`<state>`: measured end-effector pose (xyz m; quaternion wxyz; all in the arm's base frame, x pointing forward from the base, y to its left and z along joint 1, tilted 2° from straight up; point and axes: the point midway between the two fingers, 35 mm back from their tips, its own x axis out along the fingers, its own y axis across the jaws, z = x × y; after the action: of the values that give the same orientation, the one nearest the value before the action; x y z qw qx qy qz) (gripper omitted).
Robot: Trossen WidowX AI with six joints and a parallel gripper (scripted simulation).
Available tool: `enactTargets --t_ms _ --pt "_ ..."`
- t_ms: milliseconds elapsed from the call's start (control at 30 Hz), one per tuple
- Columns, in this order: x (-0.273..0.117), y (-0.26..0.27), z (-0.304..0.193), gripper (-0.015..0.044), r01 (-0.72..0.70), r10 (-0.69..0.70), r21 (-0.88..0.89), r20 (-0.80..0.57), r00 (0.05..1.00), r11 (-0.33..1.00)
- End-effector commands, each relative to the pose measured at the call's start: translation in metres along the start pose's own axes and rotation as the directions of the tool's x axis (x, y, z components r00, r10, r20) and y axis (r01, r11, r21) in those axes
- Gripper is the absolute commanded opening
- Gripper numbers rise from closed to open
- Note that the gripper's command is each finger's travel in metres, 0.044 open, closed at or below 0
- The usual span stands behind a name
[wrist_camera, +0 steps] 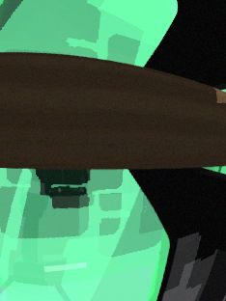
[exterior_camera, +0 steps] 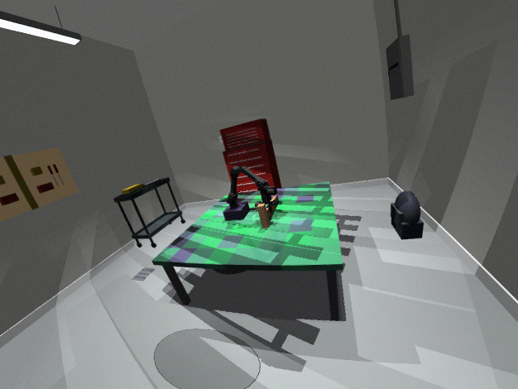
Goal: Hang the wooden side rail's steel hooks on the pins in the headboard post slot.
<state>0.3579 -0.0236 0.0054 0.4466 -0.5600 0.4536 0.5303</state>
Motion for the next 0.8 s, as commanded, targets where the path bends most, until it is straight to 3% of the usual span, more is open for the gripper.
enactTargets --t_ms 0,767 --pt "-0.0026 -0.0008 -0.0022 0.0000 0.005 -0.005 -0.003 -0.006 1.000 1.000" --pt "-0.0043 -0.0025 -0.0039 0.0000 0.005 -0.005 -0.003 -0.006 1.000 1.000"
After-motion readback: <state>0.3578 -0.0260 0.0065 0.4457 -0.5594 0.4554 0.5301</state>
